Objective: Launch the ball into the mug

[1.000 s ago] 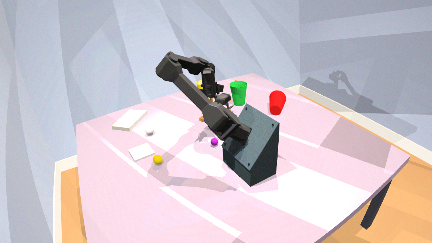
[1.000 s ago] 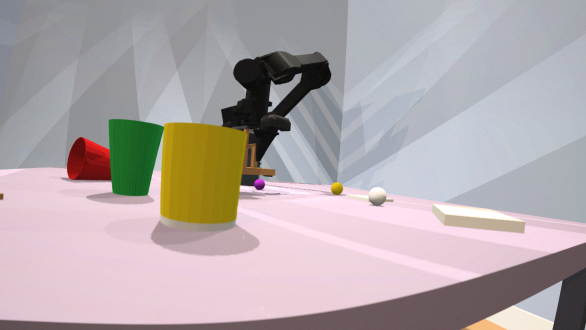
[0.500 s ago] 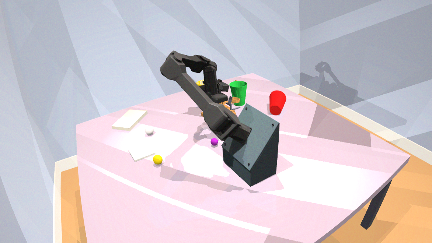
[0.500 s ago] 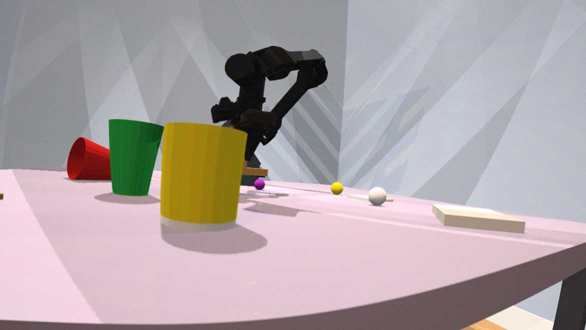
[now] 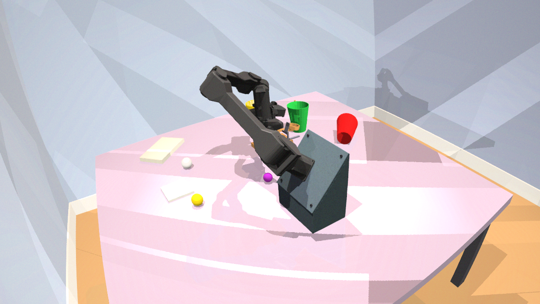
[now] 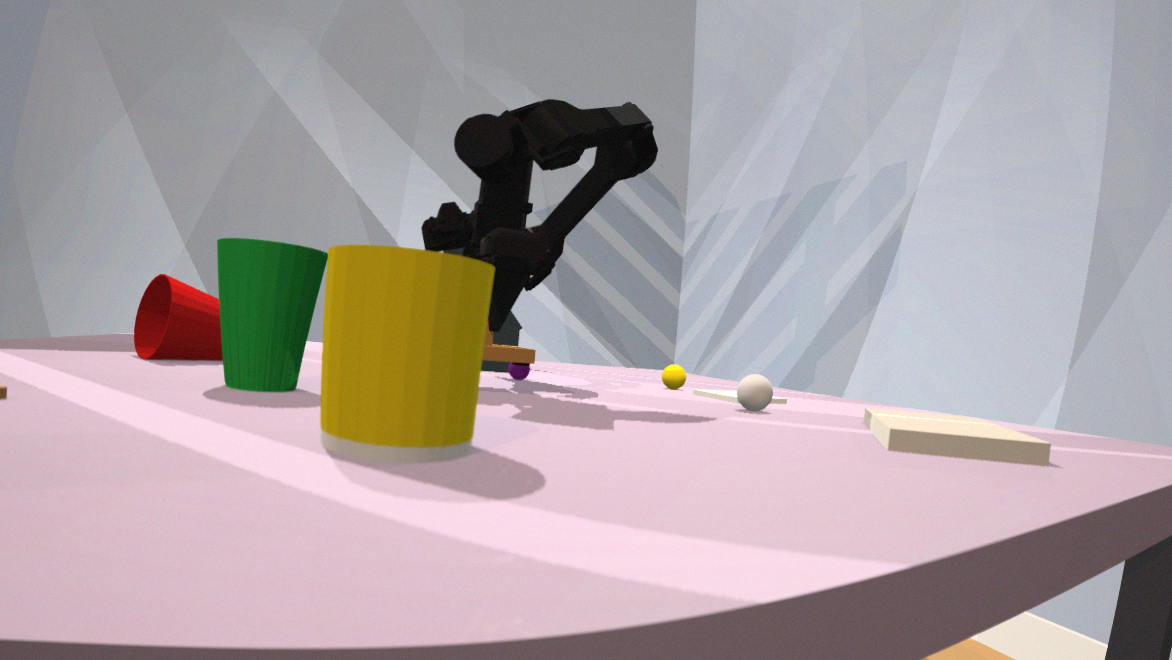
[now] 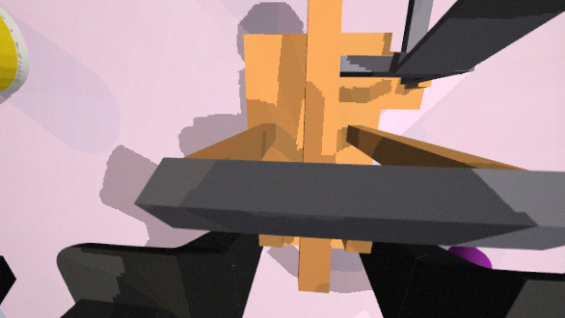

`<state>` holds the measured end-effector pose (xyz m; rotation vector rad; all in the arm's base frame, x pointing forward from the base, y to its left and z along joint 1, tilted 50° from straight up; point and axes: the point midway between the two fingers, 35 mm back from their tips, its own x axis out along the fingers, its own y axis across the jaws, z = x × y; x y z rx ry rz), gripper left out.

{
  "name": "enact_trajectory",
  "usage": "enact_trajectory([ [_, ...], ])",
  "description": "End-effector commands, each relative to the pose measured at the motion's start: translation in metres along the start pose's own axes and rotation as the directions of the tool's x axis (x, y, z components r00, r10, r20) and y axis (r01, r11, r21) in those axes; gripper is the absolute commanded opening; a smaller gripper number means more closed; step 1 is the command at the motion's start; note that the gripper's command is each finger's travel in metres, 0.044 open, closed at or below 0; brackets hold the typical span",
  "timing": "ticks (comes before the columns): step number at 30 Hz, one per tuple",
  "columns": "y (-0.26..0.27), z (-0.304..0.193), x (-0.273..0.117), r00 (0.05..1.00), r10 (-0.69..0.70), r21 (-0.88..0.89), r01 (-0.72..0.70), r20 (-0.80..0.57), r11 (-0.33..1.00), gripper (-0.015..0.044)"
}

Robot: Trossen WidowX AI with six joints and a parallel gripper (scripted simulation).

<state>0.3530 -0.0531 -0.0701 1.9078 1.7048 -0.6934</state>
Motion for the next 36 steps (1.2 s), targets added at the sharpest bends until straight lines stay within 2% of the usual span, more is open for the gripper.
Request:
enact_trajectory([
  [1, 0.000, 0.001, 0.006, 1.000, 0.004, 0.010, -0.004, -0.003, 1.000, 0.0000],
  [19, 0.000, 0.000, 0.035, 1.000, 0.004, 0.010, -0.004, -0.006, 1.000, 0.0000],
  [25, 0.000, -0.001, 0.031, 1.000, -0.001, 0.001, 0.001, -0.002, 1.000, 0.0000],
  [36, 0.000, -0.001, 0.031, 1.000, -0.001, 0.001, 0.001, -0.002, 1.000, 0.0289],
])
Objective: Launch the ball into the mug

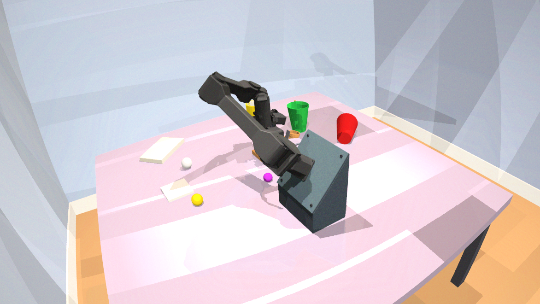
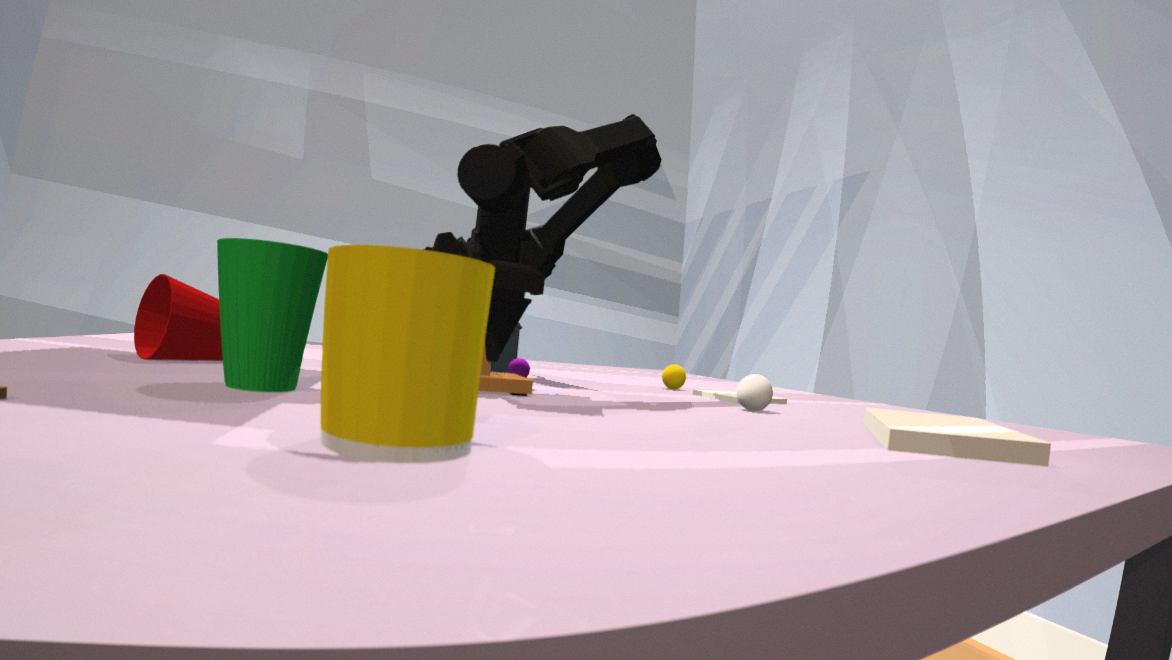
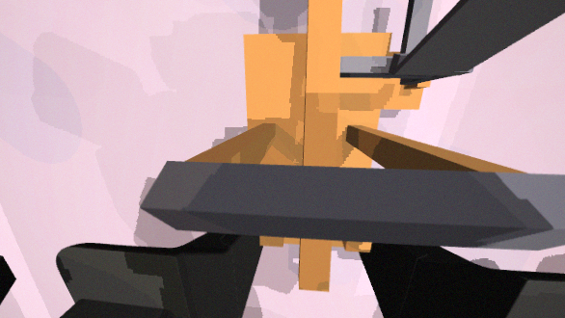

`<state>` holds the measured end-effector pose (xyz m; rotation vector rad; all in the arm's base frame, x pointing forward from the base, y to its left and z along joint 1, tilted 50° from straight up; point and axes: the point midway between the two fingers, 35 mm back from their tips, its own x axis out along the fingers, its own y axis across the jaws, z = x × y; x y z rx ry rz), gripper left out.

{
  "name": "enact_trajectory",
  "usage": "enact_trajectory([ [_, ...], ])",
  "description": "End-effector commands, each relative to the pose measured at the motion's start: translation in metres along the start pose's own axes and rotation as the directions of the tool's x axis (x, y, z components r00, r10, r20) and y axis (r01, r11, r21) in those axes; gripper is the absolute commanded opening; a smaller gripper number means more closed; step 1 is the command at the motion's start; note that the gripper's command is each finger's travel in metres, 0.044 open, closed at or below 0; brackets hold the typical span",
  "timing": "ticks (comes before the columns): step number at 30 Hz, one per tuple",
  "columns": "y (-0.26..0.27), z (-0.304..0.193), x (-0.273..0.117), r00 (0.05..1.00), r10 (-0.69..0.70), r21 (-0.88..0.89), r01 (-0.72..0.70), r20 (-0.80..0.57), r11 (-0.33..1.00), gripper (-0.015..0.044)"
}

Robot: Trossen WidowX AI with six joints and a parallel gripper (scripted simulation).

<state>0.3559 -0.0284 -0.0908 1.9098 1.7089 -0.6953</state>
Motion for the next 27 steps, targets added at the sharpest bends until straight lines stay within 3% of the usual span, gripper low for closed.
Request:
enact_trajectory([
  [1, 0.000, 0.000, -0.001, 1.000, 0.002, -0.002, -0.002, 0.001, 1.000, 0.0315],
  [6, 0.003, 0.002, -0.024, 1.000, 0.003, 0.000, -0.003, 0.005, 1.000, 0.0440],
  [11, 0.000, 0.002, -0.100, 1.000, 0.004, 0.003, -0.004, 0.006, 1.000, 0.0440],
  [19, 0.002, 0.004, -0.085, 1.000, 0.016, 0.008, -0.016, 0.003, 1.000, 0.0440],
  [27, 0.002, 0.004, -0.086, 1.000, 0.015, -0.243, -0.014, 0.003, 0.970, 0.0440],
])
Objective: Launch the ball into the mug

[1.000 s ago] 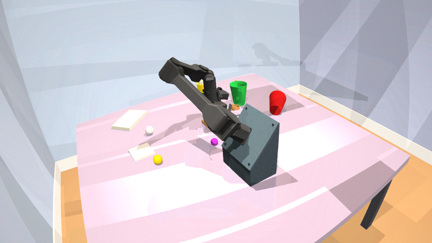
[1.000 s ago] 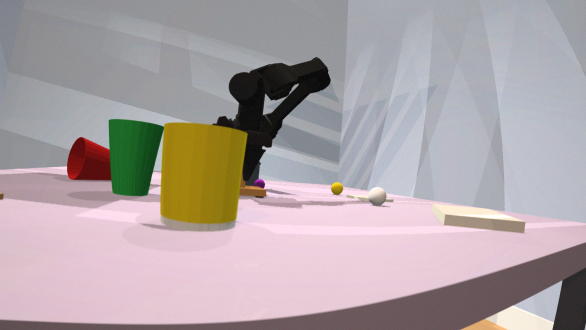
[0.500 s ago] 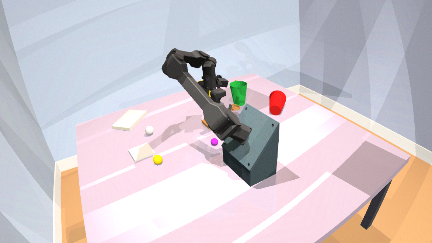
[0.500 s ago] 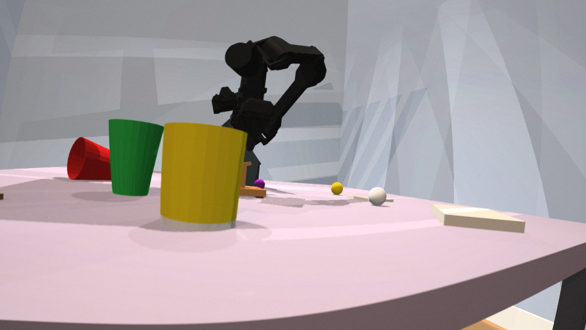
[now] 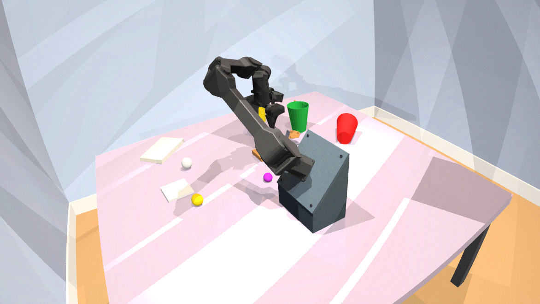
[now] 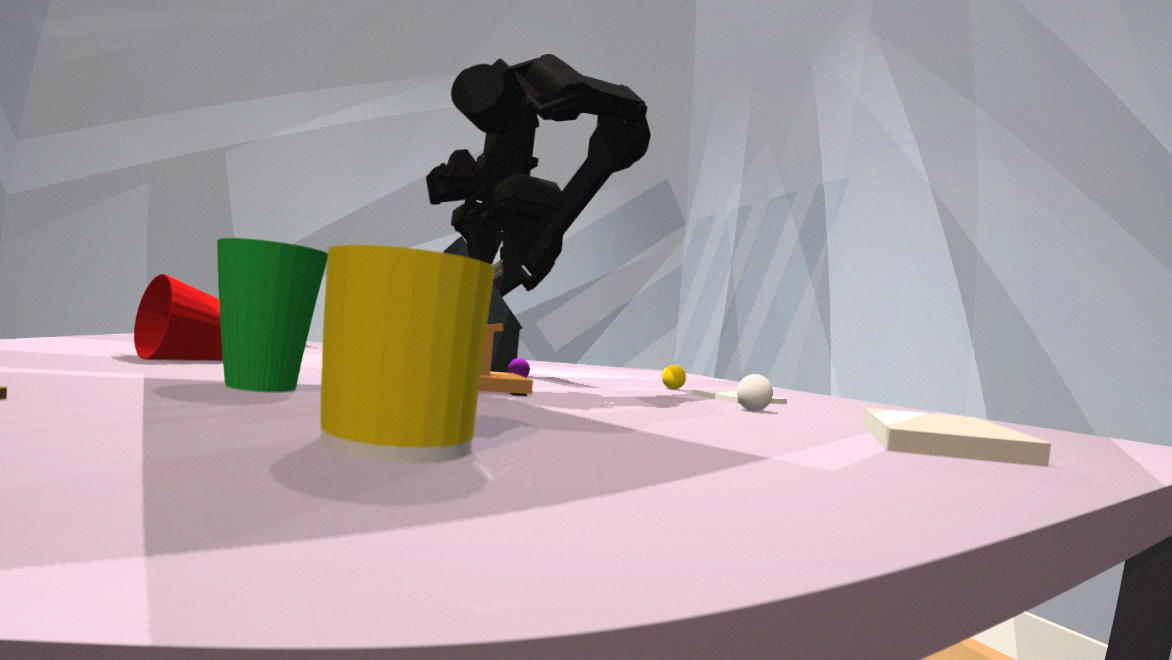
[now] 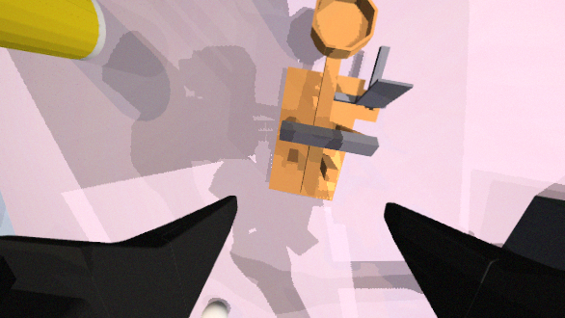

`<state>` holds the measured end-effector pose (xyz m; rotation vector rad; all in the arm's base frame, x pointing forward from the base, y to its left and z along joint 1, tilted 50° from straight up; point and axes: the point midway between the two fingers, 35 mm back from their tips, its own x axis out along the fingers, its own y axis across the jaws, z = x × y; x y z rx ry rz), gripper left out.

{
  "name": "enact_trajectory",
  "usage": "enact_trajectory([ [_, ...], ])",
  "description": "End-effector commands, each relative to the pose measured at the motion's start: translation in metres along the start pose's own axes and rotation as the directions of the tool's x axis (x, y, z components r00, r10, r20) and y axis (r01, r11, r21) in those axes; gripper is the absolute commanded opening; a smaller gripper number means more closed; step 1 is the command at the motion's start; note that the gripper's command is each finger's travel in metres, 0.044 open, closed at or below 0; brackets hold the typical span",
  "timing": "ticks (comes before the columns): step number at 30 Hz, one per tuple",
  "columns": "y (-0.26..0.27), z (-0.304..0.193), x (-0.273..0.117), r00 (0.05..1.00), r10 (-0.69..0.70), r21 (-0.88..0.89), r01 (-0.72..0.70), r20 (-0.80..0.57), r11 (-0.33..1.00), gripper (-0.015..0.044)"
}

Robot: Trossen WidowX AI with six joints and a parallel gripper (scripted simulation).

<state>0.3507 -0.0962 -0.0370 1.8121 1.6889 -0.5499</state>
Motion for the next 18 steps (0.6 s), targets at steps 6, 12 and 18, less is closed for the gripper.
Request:
enact_trajectory([
  [6, -0.0009, -0.0008, -0.0004, 1.000, -0.002, -0.296, 0.001, -0.004, 0.955, 0.0440],
  [12, -0.0011, -0.0011, -0.0011, 1.000, -0.002, -0.487, 0.000, -0.004, 0.874, 0.0440],
  [18, -0.0013, -0.0012, -0.0018, 1.000, -0.003, -0.656, 0.000, -0.003, 0.755, 0.0440],
])
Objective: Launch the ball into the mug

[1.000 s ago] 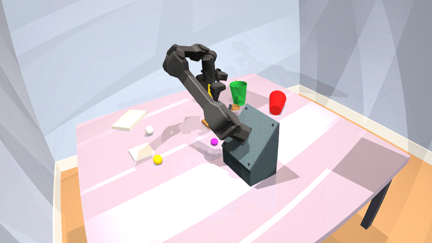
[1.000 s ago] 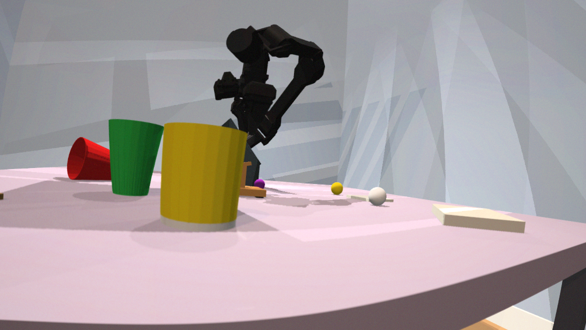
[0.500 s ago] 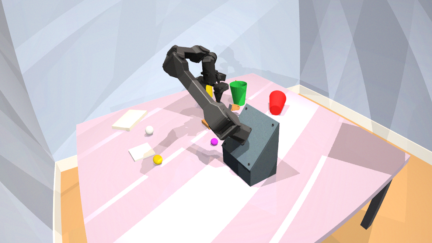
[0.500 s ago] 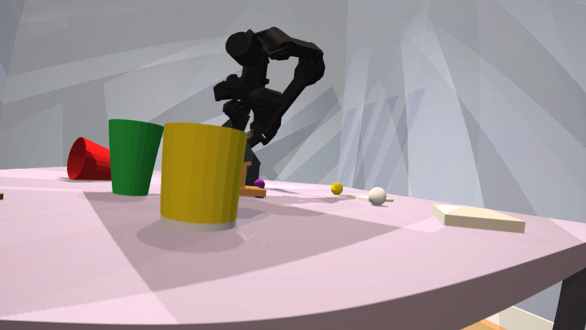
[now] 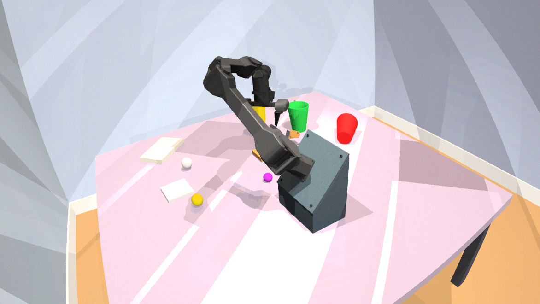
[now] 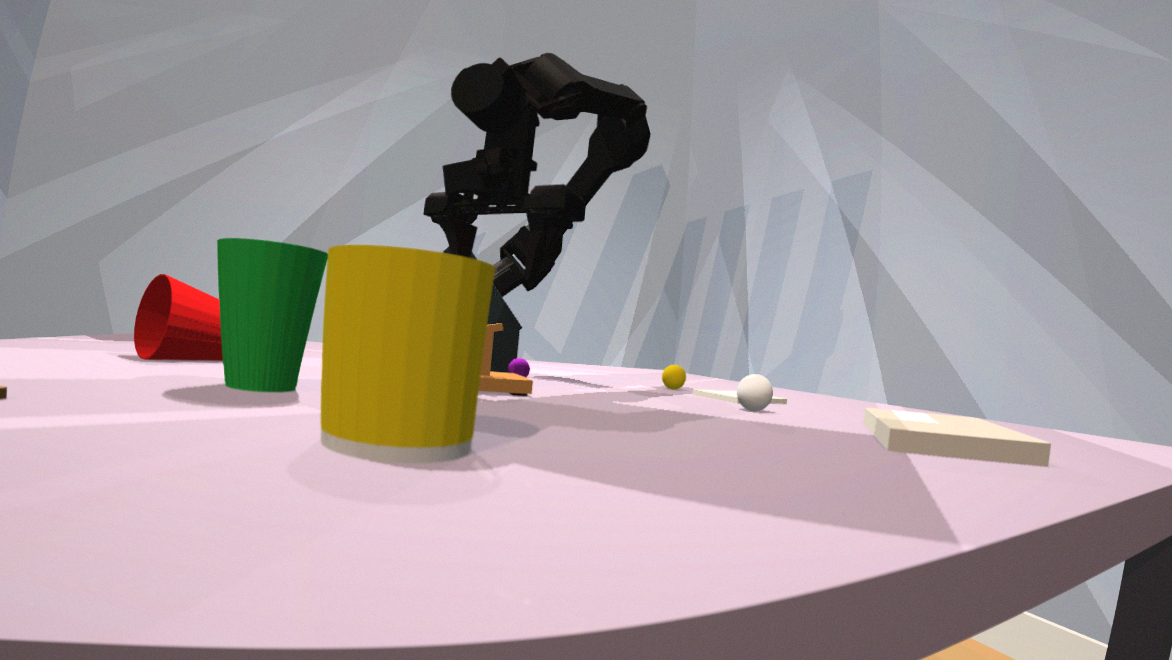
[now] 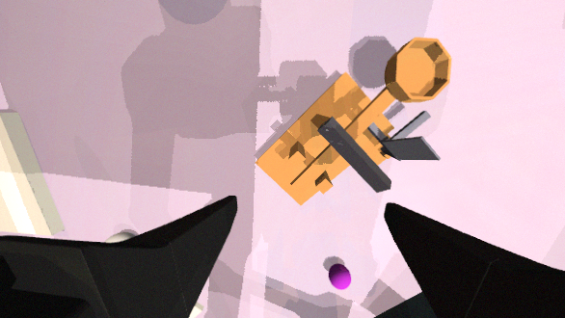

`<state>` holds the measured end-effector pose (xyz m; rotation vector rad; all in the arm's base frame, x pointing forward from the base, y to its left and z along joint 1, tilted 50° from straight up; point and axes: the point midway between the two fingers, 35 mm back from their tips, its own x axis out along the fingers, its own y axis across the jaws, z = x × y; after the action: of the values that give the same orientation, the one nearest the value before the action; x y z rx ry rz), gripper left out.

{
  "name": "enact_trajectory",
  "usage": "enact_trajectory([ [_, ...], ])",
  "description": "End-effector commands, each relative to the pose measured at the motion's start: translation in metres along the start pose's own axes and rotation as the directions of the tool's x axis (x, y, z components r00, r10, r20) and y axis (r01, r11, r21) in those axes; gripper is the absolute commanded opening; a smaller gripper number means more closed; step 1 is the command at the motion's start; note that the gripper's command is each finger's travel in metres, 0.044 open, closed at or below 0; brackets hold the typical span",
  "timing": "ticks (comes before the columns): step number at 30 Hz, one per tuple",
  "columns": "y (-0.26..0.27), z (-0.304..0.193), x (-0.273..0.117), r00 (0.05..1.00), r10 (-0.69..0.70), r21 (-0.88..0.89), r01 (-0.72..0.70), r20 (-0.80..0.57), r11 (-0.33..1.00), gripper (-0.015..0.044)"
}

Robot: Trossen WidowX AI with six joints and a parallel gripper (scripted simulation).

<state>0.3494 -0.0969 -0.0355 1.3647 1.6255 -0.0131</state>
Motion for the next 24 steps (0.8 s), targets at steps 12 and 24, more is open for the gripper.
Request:
enact_trajectory([
  [12, 0.0000, -0.0013, -0.0015, 1.000, -0.002, -0.497, 0.001, -0.003, 0.868, 0.0440],
  [24, 0.0001, -0.0022, -0.0028, 1.000, -0.003, -0.804, -0.001, -0.004, 0.594, 0.0440],
])
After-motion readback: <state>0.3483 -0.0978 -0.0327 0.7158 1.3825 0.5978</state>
